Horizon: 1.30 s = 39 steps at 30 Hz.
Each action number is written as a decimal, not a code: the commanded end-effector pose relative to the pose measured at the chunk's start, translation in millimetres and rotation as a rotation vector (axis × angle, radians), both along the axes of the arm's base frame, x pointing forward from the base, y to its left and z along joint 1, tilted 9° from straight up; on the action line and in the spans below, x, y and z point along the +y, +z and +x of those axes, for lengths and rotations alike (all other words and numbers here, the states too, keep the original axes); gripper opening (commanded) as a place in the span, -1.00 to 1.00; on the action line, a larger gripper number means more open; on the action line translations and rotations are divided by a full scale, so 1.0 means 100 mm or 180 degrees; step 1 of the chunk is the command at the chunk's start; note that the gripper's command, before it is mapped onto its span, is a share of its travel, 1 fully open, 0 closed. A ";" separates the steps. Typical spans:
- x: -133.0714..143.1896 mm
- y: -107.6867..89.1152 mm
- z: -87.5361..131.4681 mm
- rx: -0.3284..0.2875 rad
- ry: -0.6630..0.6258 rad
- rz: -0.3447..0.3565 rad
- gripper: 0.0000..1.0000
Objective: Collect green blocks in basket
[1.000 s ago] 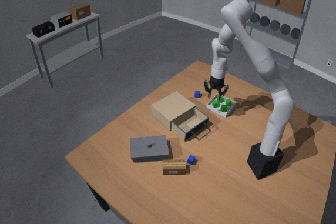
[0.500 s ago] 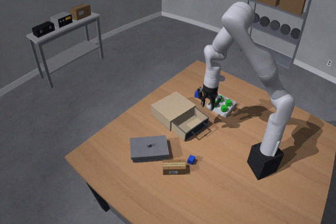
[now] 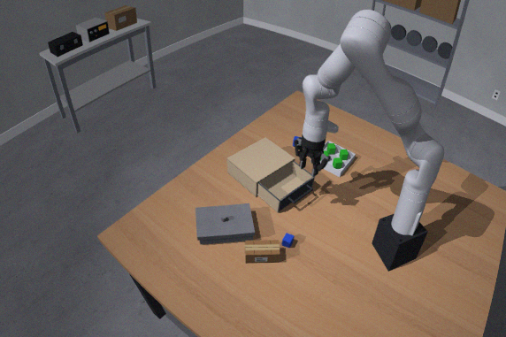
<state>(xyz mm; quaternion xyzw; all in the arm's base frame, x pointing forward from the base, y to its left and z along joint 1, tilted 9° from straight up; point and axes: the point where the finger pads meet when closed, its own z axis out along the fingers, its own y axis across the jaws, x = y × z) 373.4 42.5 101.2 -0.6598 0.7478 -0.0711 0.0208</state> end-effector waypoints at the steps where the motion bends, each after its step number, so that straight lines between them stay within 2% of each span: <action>1: 0.04 0.00 -0.01 -0.0010 -0.0048 0.0001 0.09; 11: 0.06 0.00 -0.02 -0.0014 -0.0068 0.0003 0.09; 12: 0.06 0.00 -0.02 -0.0014 -0.0068 0.0003 -0.39; 39: 0.06 0.00 -0.02 -0.0014 -0.0068 0.0003 -0.39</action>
